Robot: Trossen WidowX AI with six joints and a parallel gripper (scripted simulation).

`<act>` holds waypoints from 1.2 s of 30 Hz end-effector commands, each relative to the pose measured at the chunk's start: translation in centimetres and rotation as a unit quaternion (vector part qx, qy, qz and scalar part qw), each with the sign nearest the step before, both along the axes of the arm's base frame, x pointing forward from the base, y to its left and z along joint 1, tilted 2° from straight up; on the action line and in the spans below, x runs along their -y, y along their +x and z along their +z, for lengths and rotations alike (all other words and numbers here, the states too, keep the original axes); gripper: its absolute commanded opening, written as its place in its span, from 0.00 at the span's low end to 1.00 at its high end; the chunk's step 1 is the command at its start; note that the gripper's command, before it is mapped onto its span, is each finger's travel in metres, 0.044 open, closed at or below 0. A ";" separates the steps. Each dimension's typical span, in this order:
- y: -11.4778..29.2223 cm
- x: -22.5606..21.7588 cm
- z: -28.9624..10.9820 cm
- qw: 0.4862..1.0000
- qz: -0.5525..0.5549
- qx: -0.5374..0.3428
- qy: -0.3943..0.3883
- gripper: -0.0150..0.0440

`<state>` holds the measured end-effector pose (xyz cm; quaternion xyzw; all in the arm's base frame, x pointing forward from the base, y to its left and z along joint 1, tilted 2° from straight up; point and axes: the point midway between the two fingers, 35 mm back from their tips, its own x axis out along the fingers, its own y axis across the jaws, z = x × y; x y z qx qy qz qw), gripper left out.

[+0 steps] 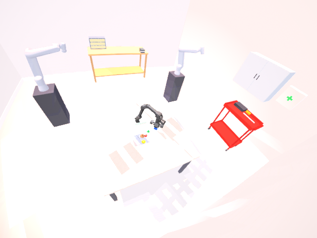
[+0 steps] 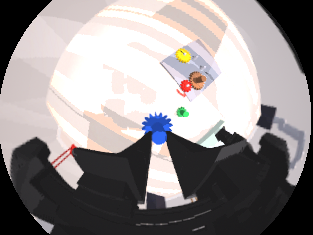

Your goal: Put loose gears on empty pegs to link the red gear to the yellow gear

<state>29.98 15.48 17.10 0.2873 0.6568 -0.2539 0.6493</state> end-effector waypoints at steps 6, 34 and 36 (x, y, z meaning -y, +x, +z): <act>-0.2 0.2 1.9 1.000 0.002 0.005 0.003 0.25; 1.9 6.1 -0.4 1.000 0.002 0.007 -0.001 0.25; 2.0 6.6 -0.6 1.000 0.002 0.007 -0.002 0.25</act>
